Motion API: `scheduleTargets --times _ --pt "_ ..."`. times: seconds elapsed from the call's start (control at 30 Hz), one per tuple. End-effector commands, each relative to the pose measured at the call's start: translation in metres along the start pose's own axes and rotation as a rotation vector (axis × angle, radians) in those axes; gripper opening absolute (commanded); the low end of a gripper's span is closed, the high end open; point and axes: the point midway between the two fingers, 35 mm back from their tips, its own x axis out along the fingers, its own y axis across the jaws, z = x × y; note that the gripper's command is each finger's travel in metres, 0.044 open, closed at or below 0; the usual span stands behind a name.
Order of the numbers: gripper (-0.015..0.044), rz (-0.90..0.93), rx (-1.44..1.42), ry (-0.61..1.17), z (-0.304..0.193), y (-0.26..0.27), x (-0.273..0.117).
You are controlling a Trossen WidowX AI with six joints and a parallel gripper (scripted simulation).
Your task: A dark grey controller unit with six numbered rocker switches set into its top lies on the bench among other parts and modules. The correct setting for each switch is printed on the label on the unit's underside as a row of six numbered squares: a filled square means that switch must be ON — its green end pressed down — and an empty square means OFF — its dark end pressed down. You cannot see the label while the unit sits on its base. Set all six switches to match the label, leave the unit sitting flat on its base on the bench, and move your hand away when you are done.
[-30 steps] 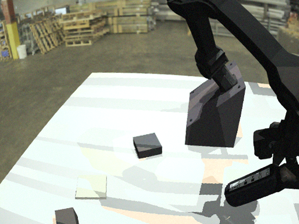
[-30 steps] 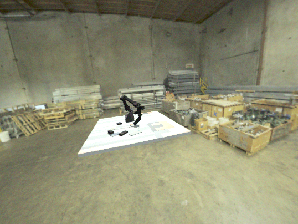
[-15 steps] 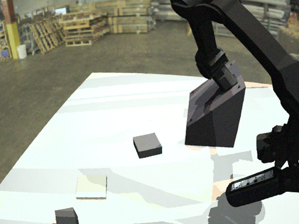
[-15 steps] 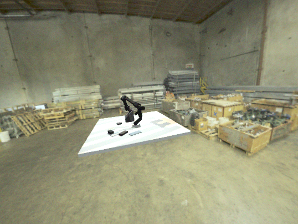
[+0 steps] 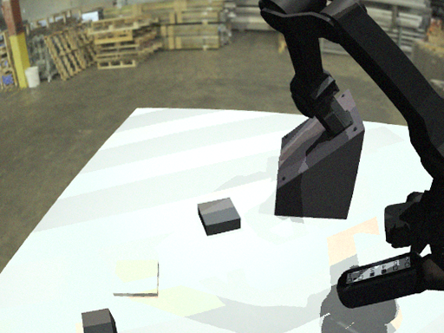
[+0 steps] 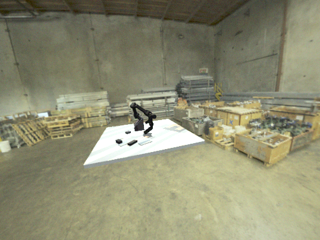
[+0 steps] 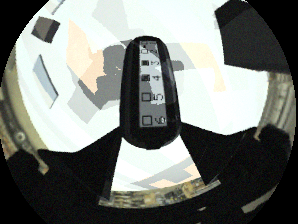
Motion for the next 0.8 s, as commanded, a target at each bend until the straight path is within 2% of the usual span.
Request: scheduleTargets --times 0.0,0.77 --pt "0.0338 -0.019 0.002 -0.018 0.003 -0.003 0.009" --pt "0.0338 -0.019 0.002 -0.018 -0.006 -0.003 0.025"
